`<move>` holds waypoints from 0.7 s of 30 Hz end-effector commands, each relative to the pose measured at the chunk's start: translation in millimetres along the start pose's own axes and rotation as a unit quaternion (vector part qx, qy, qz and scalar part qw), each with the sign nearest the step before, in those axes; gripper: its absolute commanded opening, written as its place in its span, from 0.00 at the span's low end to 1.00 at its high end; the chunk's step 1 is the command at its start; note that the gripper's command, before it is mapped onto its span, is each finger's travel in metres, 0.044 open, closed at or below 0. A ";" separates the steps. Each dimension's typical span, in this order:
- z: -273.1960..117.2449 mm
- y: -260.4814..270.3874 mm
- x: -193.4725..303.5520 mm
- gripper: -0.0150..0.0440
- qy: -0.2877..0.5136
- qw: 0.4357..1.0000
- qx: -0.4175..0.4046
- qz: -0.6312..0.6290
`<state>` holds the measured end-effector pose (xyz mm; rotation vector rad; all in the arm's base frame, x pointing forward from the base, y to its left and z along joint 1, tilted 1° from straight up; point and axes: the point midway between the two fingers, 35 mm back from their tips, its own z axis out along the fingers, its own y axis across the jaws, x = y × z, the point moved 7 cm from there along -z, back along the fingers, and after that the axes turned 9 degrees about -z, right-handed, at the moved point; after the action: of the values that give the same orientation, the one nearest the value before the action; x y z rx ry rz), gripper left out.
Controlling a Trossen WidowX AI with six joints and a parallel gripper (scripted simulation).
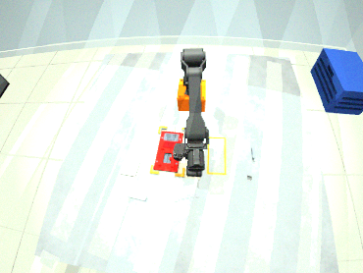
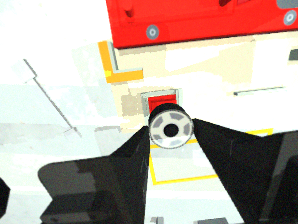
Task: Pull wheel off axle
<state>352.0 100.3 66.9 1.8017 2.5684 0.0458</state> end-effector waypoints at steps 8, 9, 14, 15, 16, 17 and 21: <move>-6.4 -0.4 0.2 0.25 0.000 1.000 -0.002 0.001; -6.7 -0.4 0.2 0.25 0.000 1.000 -0.002 0.001; -8.4 -0.5 0.2 0.25 0.000 1.000 -0.002 0.001; -8.7 -0.5 0.2 0.25 0.000 1.000 -0.002 0.001; -9.0 -0.5 0.2 0.25 0.000 1.000 -0.002 0.001; -9.4 -0.5 0.2 0.25 0.000 1.000 -0.002 0.001; -10.7 -0.5 0.2 0.25 0.000 1.000 -0.002 0.001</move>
<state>351.7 100.1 74.5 1.8008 2.5663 0.0499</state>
